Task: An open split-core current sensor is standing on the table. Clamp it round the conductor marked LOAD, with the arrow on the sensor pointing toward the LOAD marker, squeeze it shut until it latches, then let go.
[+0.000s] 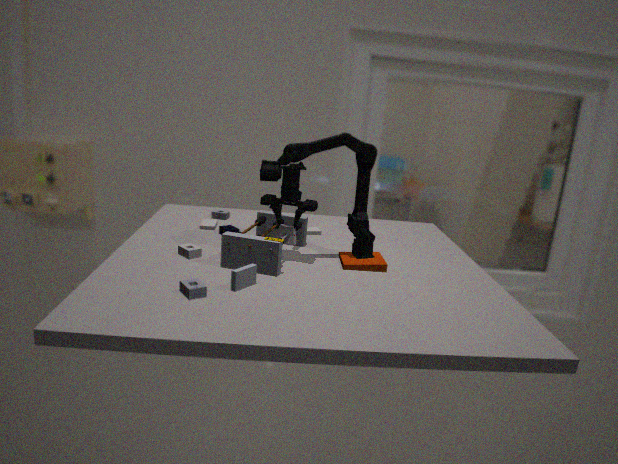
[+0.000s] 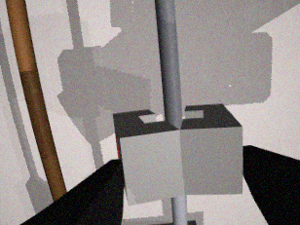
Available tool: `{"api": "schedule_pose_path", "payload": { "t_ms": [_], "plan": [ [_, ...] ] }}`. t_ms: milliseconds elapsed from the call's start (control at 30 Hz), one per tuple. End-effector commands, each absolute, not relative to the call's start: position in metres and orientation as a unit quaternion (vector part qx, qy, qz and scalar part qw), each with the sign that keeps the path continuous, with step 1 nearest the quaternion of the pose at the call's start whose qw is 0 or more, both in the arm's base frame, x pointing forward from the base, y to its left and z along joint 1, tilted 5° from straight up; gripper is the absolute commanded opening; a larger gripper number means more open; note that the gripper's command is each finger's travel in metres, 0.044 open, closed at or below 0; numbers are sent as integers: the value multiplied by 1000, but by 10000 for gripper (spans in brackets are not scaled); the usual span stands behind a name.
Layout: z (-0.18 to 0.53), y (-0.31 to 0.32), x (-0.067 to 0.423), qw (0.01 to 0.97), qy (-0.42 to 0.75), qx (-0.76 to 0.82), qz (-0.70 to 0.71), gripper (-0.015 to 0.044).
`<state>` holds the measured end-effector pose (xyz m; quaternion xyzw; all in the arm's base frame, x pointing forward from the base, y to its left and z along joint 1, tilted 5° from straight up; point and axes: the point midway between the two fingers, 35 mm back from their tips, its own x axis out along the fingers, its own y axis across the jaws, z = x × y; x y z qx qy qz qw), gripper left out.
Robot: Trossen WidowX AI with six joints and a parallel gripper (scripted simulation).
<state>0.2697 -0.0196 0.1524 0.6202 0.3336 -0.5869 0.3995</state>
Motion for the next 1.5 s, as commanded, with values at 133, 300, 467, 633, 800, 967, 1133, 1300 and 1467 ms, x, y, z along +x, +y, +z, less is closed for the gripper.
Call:
{"api": "schedule_pose_path", "payload": {
  "t_ms": [133,300,467,633,800,967,1133,1300,1467],
  "plan": [
    [153,-20,270,399,334,620,-587,0],
    [153,-20,270,399,334,620,-587,0],
    [153,-20,270,399,334,620,-587,0],
    [153,-20,270,399,334,620,-587,0],
    [153,-20,270,399,334,620,-587,79],
    [153,-20,270,399,334,620,-587,210],
    [153,-20,270,399,334,620,-587,341],
    [153,-20,270,399,334,620,-587,440],
    [153,-20,270,399,334,620,-587,440]
  ]
}}
